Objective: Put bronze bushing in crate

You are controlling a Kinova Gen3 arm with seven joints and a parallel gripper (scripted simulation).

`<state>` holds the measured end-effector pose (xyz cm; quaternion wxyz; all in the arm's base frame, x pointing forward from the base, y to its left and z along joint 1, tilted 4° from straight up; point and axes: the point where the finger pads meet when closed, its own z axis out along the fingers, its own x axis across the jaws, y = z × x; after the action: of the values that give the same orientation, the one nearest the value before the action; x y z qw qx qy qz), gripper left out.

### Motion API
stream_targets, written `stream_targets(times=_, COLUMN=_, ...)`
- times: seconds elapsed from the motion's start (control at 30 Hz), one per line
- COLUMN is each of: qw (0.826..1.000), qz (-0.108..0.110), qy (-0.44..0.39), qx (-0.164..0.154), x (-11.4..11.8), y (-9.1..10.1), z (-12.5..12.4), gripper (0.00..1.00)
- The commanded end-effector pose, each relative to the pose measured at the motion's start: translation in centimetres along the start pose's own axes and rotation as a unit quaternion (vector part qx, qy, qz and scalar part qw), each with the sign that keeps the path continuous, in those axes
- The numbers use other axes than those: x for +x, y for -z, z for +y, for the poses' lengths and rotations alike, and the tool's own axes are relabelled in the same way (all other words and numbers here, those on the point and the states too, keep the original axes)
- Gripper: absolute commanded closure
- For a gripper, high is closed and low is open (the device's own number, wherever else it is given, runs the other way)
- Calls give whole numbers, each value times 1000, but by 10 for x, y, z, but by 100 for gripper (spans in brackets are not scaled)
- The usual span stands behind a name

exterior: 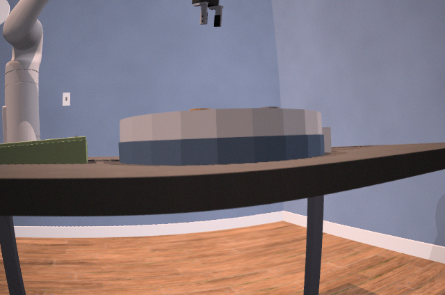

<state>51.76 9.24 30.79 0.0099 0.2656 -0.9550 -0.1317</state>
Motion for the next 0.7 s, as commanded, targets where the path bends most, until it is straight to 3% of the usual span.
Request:
stream_targets(times=0.0, qw=1000, qz=-4, qy=-1, qx=3, x=1, y=5, z=-1, gripper=0)
stream_targets(times=0.17, qw=1000, qz=-4, qy=-1, qx=3, x=1, y=5, z=-1, gripper=0)
stream_targets(times=0.33, qw=1000, qz=-4, qy=-1, qx=3, x=33, y=29, z=9, gripper=0)
stream_targets(times=0.67, qw=1000, qz=-4, qy=-1, qx=3, x=33, y=29, z=9, gripper=0)
